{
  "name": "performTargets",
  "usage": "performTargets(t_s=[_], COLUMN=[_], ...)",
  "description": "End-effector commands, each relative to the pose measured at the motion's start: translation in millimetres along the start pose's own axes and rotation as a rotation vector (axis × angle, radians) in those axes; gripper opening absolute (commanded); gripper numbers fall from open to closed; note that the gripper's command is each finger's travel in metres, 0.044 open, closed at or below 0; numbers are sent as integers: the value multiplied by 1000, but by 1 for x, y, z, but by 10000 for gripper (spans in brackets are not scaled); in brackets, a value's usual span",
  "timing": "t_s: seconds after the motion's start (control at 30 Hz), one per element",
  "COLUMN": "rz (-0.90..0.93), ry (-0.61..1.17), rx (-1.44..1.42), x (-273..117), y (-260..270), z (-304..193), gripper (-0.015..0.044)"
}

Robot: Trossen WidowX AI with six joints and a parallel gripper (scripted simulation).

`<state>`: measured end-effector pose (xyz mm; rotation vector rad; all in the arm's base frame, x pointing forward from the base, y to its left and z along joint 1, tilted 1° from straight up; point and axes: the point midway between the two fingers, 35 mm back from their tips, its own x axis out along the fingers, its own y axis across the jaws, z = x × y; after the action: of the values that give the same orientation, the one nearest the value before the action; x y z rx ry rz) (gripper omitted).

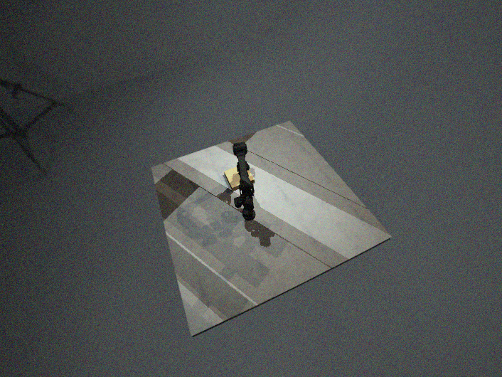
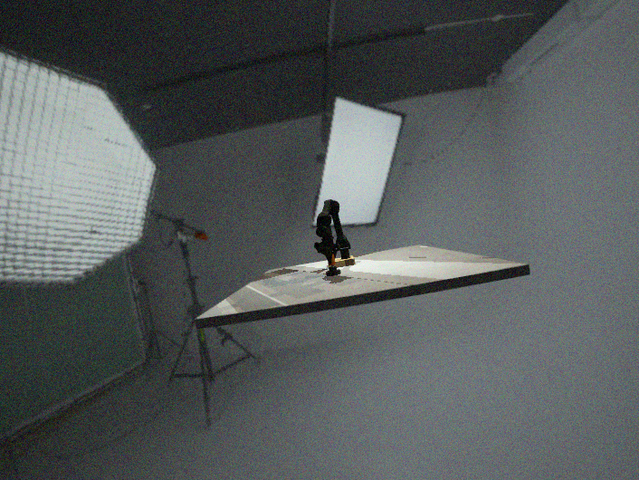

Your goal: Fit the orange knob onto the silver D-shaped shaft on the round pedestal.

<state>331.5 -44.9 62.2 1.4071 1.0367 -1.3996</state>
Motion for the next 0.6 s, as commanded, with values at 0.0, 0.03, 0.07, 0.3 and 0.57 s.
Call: performTargets(t_s=[0.0,0.03,0.07,0.3,0.57], rz=[-6,-6,-6,-6,-6], ry=[1,1,1,1,1], rx=[-32,-41,-49,-9,39], x=[4,4,5,3,3], y=[-1,-1,-2,-2,-3], z=[-1,-1,-1,-1,-1], gripper=[0,0,0,0,0])
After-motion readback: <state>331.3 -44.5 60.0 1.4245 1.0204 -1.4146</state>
